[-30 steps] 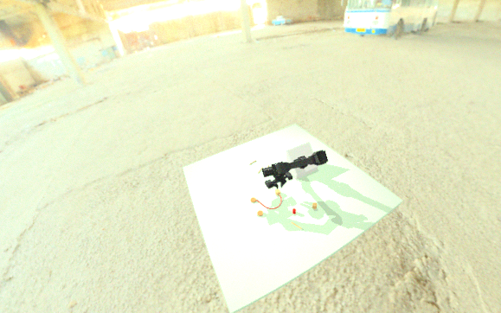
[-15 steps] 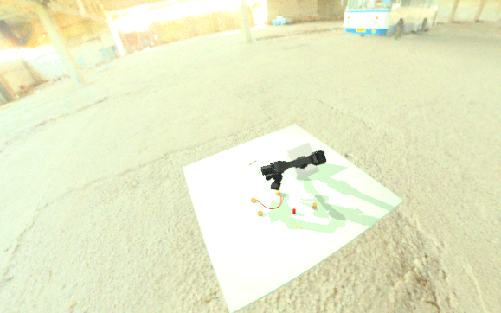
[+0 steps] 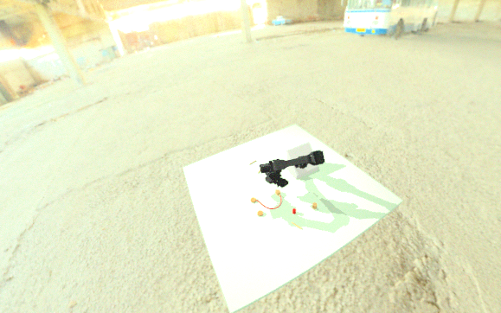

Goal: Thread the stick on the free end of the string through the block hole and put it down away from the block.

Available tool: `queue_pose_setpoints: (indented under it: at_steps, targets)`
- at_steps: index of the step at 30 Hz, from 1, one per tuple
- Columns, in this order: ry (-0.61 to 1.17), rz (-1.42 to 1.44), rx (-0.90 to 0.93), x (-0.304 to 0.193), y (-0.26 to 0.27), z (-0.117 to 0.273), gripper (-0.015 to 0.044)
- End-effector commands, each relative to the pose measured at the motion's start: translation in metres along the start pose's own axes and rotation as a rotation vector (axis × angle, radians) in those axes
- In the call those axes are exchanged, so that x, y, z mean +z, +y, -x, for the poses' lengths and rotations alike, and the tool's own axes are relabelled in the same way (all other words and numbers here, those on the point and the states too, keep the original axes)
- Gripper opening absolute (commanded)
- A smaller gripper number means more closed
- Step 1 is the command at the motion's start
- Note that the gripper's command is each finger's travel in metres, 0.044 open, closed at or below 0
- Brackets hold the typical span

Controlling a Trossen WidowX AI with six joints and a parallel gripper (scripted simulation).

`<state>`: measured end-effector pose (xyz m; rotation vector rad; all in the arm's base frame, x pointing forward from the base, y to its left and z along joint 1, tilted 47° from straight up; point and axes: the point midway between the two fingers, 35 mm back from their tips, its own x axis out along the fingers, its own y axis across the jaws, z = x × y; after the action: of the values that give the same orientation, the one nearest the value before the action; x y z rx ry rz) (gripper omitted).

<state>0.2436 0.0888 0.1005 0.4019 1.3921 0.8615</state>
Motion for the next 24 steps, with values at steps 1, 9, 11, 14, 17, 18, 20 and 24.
queue_pose_setpoints:
  at_steps: [1, 9, 11, 14, 17, 18, 20, 24]
  targets:
    - [0.017, 0.777, 0.005, -0.0072, -0.0163, -0.0024, 0.0125]
    - [0.017, 1.259, 0.013, -0.0096, -0.024, -0.0022, 0.0125]
    - [0.016, 1.373, 0.014, -0.0099, -0.0251, -0.0022, 0.0125]
    - [0.016, 1.403, 0.015, -0.0101, -0.0255, -0.0022, 0.0125]
    - [0.016, 1.403, 0.015, -0.0101, -0.0255, -0.0022, 0.0125]
    - [0.016, 1.403, 0.015, -0.0101, -0.0255, -0.0022, 0.0125]
    - [0.016, 1.403, 0.015, -0.0101, -0.0255, -0.0022, 0.0125]
    - [0.016, 1.403, 0.015, -0.0101, -0.0255, -0.0022, 0.0125]
